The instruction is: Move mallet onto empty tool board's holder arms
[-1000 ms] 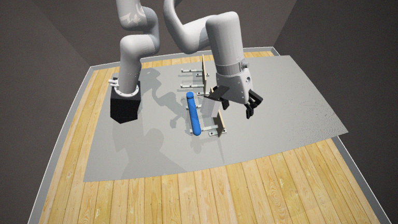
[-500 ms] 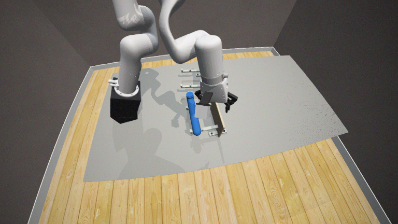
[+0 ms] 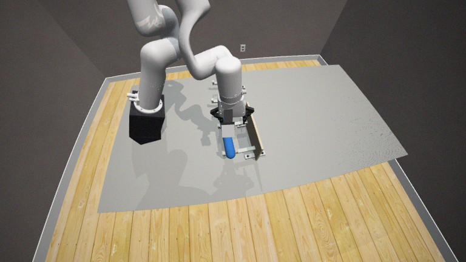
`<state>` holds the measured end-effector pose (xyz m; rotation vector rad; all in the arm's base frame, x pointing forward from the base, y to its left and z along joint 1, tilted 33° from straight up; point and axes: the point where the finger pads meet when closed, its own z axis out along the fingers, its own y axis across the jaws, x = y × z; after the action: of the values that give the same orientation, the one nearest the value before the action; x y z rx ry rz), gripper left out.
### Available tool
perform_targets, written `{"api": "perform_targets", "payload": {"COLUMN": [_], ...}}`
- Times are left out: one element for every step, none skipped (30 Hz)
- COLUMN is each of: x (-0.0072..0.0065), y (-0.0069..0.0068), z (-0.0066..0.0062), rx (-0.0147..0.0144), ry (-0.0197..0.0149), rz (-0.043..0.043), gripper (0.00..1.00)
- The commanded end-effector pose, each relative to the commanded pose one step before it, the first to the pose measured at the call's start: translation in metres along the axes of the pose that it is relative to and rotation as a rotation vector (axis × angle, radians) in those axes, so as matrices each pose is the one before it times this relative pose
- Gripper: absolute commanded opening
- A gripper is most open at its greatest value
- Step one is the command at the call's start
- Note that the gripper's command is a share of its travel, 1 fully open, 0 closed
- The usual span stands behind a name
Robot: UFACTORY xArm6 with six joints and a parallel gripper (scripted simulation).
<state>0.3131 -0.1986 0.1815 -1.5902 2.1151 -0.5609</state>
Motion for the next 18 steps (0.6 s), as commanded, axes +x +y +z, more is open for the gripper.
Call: {"api": "perform_targets", "payload": {"x": [-0.02213,-0.00258,-0.00196,-0.00140,-0.00091,0.00000,0.00000,-0.00051,-0.00022,-0.00005,-0.00001,0.00000,0.00000,0.00000,-0.00001,-0.00002,-0.00003,-0.00005], "y": [0.02874,0.00304,0.00227,0.00160,0.00103,0.00000,0.00000,0.00058,0.00025,0.00006,0.00001,0.00000,0.00000,-0.00001,-0.00005,-0.00012,-0.00021,-0.00032], "z": [0.01610,0.00185,0.00139,0.00099,0.00064,0.00000,0.00000,0.00036,0.00016,0.00004,0.00000,0.00000,0.00000,0.00001,0.00009,0.00023,0.00043,0.00068], "rx": [-0.02936,-0.00496,-0.00371,-0.00261,-0.00169,0.00000,0.00000,-0.00094,-0.00041,-0.00010,-0.00001,0.00000,0.00000,0.00002,0.00012,0.00032,0.00058,0.00088], "ry": [-0.05030,-0.00511,-0.00387,-0.00276,-0.00179,0.00000,0.00000,-0.00101,-0.00044,-0.00011,-0.00001,0.00000,0.00000,-0.00002,-0.00011,-0.00028,-0.00051,-0.00077], "rz": [-0.13709,-0.01439,-0.01085,-0.00770,-0.00499,0.00000,0.00000,-0.00280,-0.00121,-0.00030,-0.00003,0.00000,0.00000,0.00000,-0.00002,-0.00006,-0.00010,-0.00015], "gripper": [1.00,1.00,1.00,1.00,1.00,1.00,1.00,1.00,1.00,1.00,1.00,1.00,1.00,1.00,1.00,1.00,1.00,1.00]}}
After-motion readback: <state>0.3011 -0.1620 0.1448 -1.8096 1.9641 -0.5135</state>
